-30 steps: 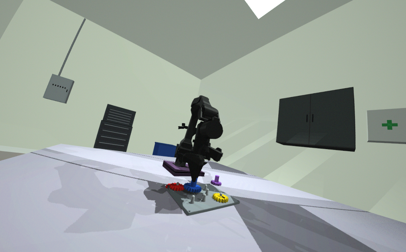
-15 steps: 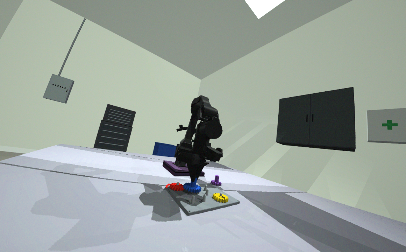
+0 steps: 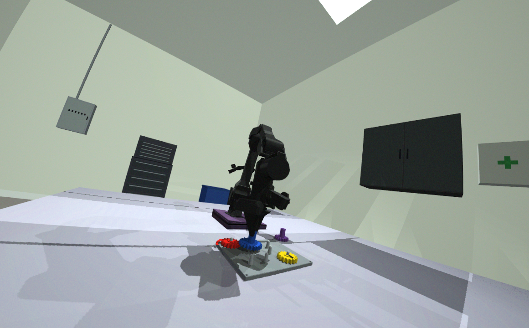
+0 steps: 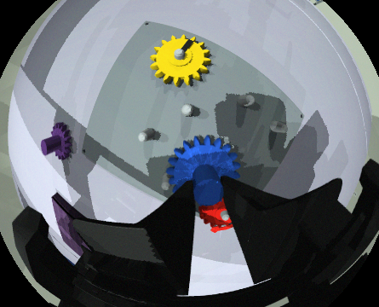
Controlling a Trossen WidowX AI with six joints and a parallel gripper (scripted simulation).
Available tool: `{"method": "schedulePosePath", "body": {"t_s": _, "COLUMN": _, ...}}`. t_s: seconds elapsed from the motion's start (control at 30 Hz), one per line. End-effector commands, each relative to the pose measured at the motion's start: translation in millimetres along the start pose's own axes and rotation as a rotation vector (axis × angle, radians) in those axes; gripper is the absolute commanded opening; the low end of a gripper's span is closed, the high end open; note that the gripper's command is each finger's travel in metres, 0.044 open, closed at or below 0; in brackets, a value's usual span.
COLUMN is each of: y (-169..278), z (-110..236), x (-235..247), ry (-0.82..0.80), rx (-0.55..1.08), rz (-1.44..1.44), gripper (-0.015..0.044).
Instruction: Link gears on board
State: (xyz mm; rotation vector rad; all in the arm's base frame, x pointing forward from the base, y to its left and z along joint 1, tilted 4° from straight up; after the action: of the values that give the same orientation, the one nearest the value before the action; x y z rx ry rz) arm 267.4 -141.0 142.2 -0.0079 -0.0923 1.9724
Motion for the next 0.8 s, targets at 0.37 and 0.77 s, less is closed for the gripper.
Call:
{"method": "schedulePosePath", "body": {"t_s": 0.37, "y": -1.3, "z": -1.7, "x": 1.2, "ry": -0.002, "rx": 0.005, "rz": 0.133, "gripper": 0.0}}
{"method": "schedulePosePath", "body": {"t_s": 0.77, "y": 1.0, "z": -1.0, "x": -0.9, "ry": -0.001, "rx": 0.005, "rz": -0.068, "gripper": 0.0}}
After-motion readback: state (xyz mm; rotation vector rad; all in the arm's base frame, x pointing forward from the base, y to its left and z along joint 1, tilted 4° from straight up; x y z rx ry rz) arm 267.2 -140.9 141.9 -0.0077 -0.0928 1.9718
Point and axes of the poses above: the point midway between the two fingers, 35 mm back from their tips, its own z axis back along the fingers, its own x axis across the jaws, y = z × x, the point moved 9 cm from there along z, back along the fingers, and after that the axes turned 4 degrees about -z, right-handed, at the moved point
